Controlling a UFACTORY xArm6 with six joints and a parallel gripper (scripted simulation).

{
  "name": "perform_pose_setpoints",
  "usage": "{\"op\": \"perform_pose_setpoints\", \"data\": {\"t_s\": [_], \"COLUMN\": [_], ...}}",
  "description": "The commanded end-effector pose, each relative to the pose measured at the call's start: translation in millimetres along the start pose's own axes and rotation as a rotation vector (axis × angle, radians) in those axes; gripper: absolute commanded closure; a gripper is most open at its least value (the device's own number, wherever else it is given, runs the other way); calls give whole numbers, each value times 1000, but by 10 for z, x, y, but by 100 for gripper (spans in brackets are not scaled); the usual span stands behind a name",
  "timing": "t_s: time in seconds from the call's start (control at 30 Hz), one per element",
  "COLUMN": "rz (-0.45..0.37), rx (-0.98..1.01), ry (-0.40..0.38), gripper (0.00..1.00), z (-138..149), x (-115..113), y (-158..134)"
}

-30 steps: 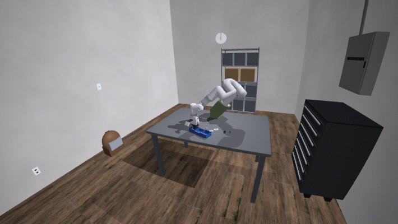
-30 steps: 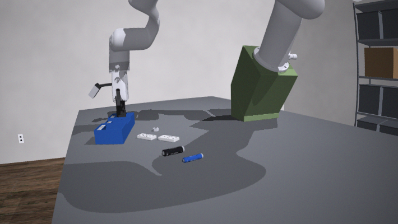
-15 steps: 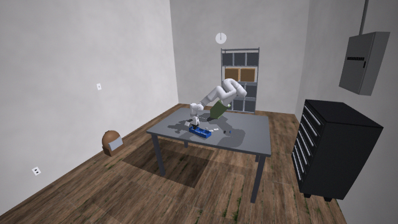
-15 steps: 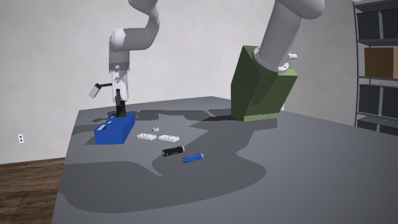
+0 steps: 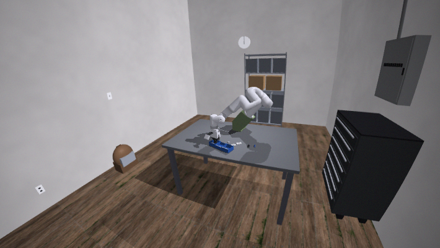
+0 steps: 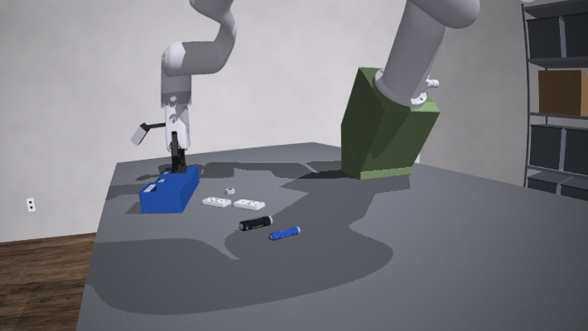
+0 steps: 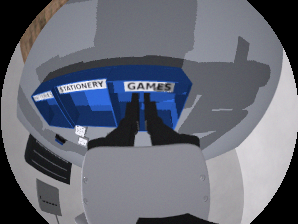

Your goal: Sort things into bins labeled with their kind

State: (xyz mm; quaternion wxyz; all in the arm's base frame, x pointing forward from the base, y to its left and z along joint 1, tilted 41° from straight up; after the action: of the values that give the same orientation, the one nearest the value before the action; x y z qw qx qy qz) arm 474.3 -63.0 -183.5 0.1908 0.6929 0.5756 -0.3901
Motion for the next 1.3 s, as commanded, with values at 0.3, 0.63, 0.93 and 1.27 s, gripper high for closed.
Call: {"op": "perform_pose_setpoints", "data": {"t_s": [0.3,0.63,0.93,1.27], "rz": [4,4,4,4], "rx": [-1,-1,-1,-1], "ry": [0,0,0,-1], "gripper": [93,93,93,93], "z": [-2,-2,-2,-1], "x": [-29,-136,-256,-470], "y": [14,14,14,14]}}
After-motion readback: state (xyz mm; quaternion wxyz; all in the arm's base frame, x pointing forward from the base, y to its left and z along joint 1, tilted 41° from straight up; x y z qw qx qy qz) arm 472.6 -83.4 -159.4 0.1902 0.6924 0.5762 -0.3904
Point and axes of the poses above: the point where the finger pads meet when closed, its own x axis out along the fingers, its own z axis across the jaws, y = z × x, the point moved 6 cm from there along -x, back along the fingers, and after that the axes turned 12 degrees about x, right-handed, at the moved point
